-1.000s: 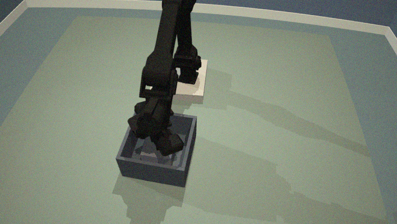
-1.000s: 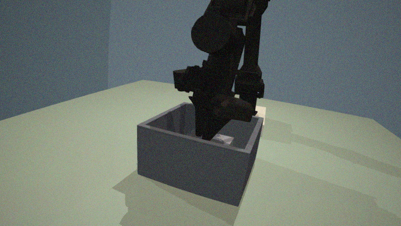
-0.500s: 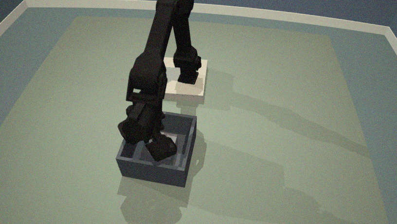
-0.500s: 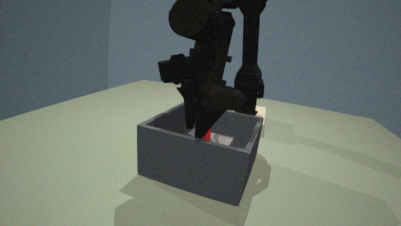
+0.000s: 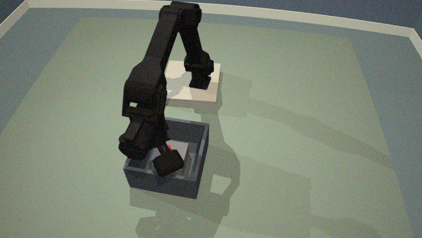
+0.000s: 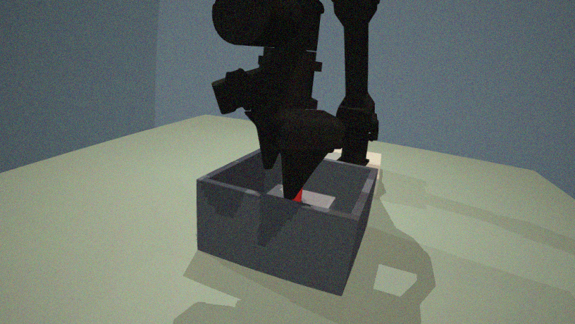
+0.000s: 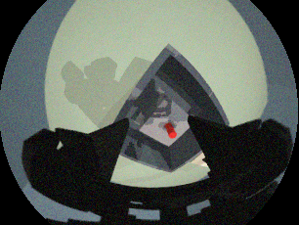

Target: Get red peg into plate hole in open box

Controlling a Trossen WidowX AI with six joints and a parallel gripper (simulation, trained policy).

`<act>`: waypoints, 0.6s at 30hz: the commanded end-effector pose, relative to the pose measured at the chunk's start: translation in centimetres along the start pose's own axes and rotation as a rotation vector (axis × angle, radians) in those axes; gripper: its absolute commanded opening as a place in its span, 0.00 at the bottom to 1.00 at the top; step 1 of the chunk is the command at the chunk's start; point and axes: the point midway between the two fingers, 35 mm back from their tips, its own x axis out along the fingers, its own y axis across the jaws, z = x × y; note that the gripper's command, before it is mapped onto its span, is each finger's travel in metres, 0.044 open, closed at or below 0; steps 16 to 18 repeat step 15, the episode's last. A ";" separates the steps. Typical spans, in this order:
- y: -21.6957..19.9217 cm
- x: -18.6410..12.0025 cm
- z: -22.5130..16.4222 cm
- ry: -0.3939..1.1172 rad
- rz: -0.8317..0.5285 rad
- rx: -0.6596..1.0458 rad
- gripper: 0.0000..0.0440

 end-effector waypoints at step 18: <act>6.4 -3.1 0.5 0.004 0.129 -0.004 1.00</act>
